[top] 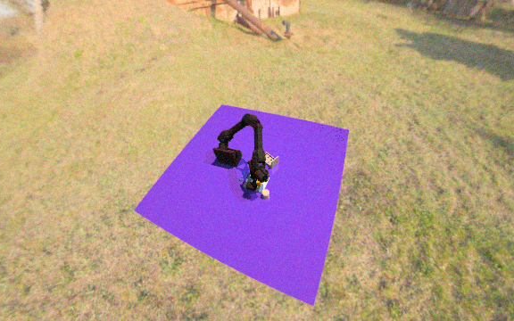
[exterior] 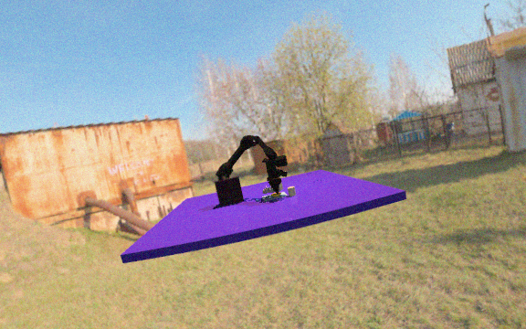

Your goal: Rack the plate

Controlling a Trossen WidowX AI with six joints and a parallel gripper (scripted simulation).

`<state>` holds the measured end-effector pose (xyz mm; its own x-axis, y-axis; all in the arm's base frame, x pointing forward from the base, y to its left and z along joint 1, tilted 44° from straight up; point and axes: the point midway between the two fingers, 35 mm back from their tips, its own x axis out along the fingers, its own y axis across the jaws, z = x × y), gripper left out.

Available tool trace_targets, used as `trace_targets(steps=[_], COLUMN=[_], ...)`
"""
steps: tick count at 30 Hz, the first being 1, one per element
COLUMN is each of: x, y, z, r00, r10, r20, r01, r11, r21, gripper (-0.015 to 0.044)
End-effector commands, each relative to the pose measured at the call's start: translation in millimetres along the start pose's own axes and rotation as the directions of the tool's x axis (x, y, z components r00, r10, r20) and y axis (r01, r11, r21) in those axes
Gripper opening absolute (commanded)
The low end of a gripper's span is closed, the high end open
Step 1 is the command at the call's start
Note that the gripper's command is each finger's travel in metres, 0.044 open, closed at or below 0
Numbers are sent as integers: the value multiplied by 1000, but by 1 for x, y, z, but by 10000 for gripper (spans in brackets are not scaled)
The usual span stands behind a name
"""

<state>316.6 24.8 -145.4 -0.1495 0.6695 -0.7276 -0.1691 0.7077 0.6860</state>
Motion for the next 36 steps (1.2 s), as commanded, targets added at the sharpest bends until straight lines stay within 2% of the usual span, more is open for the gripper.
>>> trace_targets(steps=[1, 10, 18, 28, 31, 36], x=[7, 19, 19, 19, 15, -16], y=[1, 1, 1, 1, 0, -4], z=[-2, -4, -4, -4, -3, 4], r00=[1000, 1000, 1000, 1000, 1000, 1000], r10=[7, 8, 8, 8, 7, 0], r20=[-2, -2, -2, -2, -2, -1], r01=[-7, -8, -8, -8, -7, 0], r11=[1000, 1000, 1000, 1000, 1000, 1000], r21=[9, 9, 9, 9, 9, 10], gripper=[400, 400, 369, 303, 224, 93])
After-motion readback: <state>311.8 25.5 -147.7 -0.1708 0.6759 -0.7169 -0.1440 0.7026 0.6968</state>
